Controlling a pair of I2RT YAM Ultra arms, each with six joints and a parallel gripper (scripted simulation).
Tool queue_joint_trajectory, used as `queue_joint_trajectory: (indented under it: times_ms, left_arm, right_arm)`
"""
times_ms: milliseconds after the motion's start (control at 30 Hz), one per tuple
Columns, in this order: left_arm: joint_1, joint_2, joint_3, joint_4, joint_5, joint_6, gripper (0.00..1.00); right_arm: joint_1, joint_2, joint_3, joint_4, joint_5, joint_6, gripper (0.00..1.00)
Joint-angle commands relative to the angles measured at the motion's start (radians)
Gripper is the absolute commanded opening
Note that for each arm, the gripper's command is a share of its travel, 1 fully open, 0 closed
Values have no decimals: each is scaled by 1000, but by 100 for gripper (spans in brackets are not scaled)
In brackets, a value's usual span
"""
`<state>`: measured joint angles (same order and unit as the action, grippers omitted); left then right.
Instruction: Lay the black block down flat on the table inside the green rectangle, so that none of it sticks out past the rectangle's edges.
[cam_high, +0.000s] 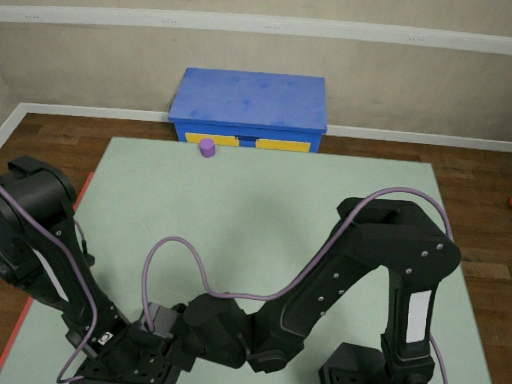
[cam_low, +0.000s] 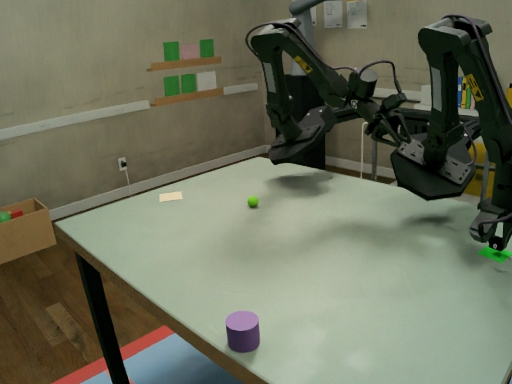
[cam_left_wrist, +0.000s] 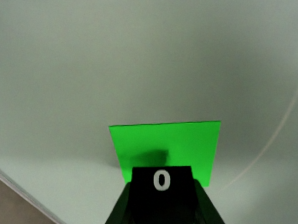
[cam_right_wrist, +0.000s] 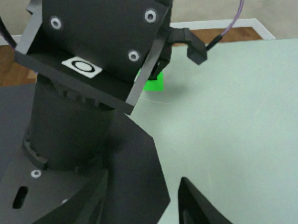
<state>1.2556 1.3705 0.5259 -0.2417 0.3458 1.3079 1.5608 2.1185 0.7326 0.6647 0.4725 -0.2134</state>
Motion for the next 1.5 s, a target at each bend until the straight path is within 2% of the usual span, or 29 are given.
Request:
queue_joint_trajectory:
  times_ms: [0,1233,1467]
  left_arm:
    - [-11,19,-20,37,-7,-15,27]
    - [-38,97,-30,133,-21,-40,27]
    - [-27,73,-16,91,-8,-29,27]
  right_arm:
    - [8,-9,38,25,-1,5,46]
    - [8,-9,38,25,-1,5,46]
    - [8,-9,38,25,-1,5,46]
